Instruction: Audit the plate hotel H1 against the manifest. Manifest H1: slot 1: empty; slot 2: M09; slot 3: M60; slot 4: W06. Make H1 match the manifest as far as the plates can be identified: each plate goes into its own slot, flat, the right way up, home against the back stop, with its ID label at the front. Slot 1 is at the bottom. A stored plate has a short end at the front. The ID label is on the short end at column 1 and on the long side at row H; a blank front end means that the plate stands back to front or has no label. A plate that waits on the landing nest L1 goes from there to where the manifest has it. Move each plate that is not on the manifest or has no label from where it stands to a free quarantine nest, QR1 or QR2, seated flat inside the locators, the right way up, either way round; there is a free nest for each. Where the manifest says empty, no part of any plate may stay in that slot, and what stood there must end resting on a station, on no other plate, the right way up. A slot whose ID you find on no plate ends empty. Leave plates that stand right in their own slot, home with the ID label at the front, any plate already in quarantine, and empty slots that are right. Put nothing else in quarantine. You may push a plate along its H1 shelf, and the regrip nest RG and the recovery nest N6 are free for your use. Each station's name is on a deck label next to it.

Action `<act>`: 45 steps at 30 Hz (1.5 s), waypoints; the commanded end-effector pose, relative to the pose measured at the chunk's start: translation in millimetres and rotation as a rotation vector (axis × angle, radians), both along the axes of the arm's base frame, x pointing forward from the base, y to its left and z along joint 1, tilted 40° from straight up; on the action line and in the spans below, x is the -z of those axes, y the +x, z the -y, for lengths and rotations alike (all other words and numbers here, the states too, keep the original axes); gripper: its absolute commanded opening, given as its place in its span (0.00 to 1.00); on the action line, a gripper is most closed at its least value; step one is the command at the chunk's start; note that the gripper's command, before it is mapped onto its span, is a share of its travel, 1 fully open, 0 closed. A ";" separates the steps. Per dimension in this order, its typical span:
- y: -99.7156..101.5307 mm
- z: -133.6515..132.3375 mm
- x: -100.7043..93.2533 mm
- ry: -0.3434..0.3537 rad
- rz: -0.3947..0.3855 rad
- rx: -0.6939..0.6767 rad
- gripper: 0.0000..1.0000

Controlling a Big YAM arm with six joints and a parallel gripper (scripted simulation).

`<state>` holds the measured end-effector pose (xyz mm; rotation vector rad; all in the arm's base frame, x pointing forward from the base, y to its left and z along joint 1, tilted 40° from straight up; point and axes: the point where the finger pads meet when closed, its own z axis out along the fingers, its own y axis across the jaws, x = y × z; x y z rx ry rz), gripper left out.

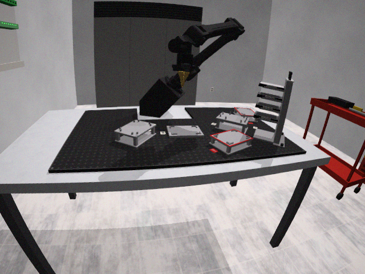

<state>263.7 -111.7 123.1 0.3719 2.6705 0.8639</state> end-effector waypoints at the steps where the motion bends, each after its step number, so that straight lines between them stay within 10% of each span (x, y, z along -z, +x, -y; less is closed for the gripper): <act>1: -1.2 -13.2 -7.4 -0.035 0.061 -0.100 0.00; 10: 2.1 6.2 -32.8 -0.079 0.104 -0.114 0.00; 28: 0.8 -49.5 -56.0 -0.051 0.105 -0.125 0.00; 45: -0.1 -91.6 -85.4 -0.058 0.351 -0.195 0.00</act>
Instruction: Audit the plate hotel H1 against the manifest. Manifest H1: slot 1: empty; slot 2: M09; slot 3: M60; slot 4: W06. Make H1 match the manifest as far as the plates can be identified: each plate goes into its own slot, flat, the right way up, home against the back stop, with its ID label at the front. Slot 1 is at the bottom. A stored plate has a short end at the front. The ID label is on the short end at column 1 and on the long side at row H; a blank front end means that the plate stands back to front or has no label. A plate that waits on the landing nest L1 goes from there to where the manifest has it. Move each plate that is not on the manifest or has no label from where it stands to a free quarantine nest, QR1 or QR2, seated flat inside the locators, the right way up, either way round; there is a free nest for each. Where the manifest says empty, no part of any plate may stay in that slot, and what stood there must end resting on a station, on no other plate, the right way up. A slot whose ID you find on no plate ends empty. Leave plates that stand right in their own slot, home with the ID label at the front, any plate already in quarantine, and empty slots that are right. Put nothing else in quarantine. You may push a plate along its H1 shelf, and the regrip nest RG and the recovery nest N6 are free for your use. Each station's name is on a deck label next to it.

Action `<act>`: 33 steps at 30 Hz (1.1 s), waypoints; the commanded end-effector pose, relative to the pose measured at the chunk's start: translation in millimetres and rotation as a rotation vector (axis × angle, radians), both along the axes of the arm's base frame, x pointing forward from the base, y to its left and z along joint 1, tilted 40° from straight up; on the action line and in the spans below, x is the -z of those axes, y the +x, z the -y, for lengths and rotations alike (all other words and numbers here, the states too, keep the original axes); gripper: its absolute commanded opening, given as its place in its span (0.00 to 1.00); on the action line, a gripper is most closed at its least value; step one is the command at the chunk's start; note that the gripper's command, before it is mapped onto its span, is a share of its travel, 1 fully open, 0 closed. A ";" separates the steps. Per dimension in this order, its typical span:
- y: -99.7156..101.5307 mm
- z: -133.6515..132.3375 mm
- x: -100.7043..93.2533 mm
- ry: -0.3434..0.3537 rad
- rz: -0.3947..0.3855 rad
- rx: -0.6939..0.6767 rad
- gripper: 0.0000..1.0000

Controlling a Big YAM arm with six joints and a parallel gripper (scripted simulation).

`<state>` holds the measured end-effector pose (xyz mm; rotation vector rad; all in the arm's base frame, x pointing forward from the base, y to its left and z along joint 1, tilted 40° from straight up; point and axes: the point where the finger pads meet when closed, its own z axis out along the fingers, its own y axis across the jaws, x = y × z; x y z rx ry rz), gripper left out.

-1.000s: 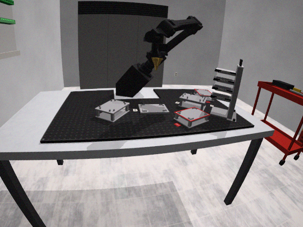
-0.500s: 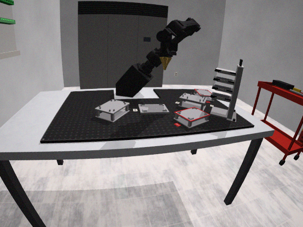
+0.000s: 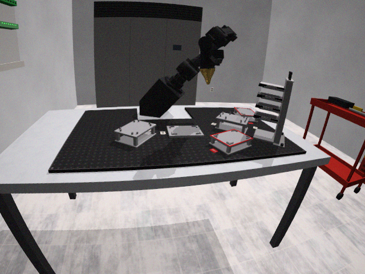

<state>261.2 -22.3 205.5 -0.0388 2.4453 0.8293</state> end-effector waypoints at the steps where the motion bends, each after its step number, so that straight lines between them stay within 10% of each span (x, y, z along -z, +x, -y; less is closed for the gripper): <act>1: 2.2 -5.0 -5.1 -0.005 0.043 -0.006 0.00; 33: 1.5 -18.4 -17.6 -0.007 0.496 -0.124 0.00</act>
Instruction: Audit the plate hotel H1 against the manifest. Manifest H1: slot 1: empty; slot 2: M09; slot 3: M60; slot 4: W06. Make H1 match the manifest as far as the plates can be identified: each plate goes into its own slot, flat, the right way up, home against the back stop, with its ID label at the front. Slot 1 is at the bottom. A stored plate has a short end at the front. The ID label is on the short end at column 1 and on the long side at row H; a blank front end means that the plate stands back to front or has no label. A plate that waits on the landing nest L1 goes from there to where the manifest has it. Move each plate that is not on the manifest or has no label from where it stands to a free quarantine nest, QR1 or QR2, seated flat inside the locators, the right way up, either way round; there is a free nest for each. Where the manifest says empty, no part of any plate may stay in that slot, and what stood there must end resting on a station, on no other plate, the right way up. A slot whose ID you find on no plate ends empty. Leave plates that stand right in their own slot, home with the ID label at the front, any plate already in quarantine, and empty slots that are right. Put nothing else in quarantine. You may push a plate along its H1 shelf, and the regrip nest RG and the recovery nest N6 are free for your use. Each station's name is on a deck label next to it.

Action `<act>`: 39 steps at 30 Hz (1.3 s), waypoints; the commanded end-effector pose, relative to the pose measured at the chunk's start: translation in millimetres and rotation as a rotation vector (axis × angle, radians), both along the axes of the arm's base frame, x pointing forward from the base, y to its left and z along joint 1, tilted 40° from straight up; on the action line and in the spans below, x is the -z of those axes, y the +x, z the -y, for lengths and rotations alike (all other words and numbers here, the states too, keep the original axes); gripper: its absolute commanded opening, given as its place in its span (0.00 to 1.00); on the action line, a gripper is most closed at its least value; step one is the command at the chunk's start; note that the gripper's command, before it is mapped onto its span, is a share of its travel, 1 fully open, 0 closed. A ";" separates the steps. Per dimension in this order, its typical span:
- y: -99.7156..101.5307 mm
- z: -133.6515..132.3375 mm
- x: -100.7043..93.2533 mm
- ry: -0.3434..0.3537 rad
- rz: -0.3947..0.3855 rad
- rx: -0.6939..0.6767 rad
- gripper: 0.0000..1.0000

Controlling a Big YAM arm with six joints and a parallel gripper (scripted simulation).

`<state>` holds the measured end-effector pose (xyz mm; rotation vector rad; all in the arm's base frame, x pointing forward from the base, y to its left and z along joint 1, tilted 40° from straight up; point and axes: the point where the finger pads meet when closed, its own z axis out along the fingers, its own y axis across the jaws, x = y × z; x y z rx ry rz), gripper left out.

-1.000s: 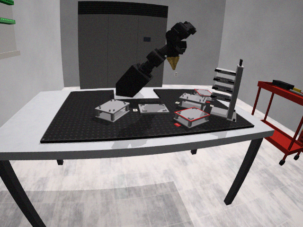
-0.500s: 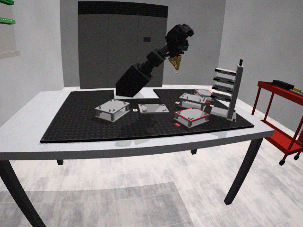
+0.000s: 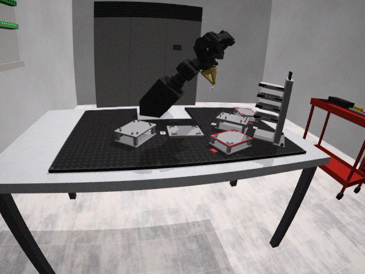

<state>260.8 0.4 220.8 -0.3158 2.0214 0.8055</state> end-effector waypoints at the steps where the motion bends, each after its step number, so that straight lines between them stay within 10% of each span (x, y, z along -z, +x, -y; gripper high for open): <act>1: 2.1 3.0 -1.7 -0.035 0.064 -0.015 0.00; 26: 1.7 4.7 0.0 -0.027 0.427 -0.108 0.00; 39: 1.7 4.7 0.1 -0.027 0.434 -0.109 0.00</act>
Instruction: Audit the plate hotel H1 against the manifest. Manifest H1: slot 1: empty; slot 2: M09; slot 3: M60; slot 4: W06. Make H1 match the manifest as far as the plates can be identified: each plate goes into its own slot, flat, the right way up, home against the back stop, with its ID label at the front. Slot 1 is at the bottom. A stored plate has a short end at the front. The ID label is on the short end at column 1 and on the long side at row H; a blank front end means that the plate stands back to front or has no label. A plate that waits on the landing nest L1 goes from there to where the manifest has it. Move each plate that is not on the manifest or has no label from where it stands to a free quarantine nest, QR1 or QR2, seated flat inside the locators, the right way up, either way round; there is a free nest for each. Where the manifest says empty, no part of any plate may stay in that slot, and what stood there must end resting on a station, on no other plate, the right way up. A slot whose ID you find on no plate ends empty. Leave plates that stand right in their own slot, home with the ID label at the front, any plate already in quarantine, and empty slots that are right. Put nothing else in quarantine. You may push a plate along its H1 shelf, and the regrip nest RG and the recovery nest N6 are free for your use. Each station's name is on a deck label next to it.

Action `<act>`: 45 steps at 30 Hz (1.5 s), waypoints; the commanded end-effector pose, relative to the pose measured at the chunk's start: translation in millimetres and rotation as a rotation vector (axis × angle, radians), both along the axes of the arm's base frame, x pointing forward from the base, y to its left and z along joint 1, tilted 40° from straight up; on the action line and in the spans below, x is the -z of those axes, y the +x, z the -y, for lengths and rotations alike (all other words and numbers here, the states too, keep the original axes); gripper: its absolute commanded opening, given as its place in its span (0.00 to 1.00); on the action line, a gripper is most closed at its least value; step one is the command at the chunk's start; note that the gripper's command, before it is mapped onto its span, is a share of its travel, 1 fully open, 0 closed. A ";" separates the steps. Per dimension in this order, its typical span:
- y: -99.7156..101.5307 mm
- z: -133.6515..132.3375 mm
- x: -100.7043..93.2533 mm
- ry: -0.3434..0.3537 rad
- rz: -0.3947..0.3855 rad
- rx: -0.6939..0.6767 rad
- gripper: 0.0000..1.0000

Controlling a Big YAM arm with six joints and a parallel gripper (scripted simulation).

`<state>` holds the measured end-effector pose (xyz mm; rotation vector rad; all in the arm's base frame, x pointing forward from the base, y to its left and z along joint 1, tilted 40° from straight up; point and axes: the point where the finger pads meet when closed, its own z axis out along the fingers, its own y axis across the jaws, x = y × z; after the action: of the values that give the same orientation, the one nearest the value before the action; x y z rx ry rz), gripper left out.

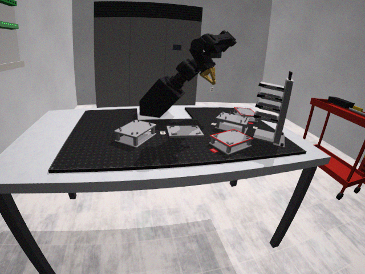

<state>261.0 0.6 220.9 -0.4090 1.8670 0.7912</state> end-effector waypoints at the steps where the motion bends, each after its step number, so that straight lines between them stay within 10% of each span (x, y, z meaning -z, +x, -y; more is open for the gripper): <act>1: 1.5 4.9 0.1 -0.034 0.275 -0.061 0.00; 45: -19.6 -64.5 -39.8 -0.030 0.282 -0.080 0.00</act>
<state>248.3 52.0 248.2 -0.6031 1.6424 0.6763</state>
